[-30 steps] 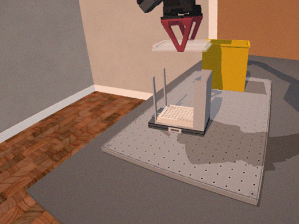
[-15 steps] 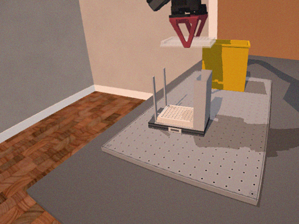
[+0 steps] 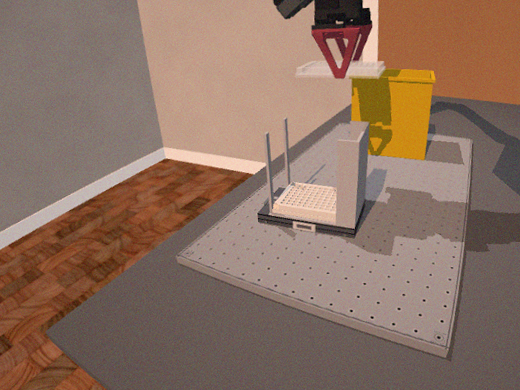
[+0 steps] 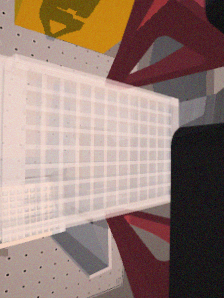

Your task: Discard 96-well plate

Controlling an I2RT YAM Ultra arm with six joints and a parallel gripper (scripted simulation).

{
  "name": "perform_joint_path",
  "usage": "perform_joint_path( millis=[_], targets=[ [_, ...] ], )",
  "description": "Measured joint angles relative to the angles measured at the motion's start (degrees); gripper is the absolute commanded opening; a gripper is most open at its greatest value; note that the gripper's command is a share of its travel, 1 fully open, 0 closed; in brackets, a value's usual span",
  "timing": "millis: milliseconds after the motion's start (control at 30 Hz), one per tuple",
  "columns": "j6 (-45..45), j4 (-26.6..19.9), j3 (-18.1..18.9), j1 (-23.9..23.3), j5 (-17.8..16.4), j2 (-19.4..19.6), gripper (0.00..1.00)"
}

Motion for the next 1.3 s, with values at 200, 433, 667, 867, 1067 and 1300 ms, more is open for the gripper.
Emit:
perform_joint_path(
  millis=[200, 433, 667, 867, 1067, 1300],
  targets=[
    [-2.6, 0.5, -1.2, -2.4, -1.4, -1.4, 0.0],
    [-6.3, 1.0, -3.0, -7.1, -3.5, -3.7, 0.0],
    [-9.9, 1.4, -4.1, -11.2, -5.5, -5.4, 0.0],
    [-13.1, 1.6, -4.9, -14.8, -7.6, -6.4, 0.0],
    [-16.7, 1.8, -5.4, -19.3, -9.9, -7.4, 0.0],
    [-20.4, 1.8, -5.6, -23.2, -12.2, -8.0, 0.0]
  ],
)
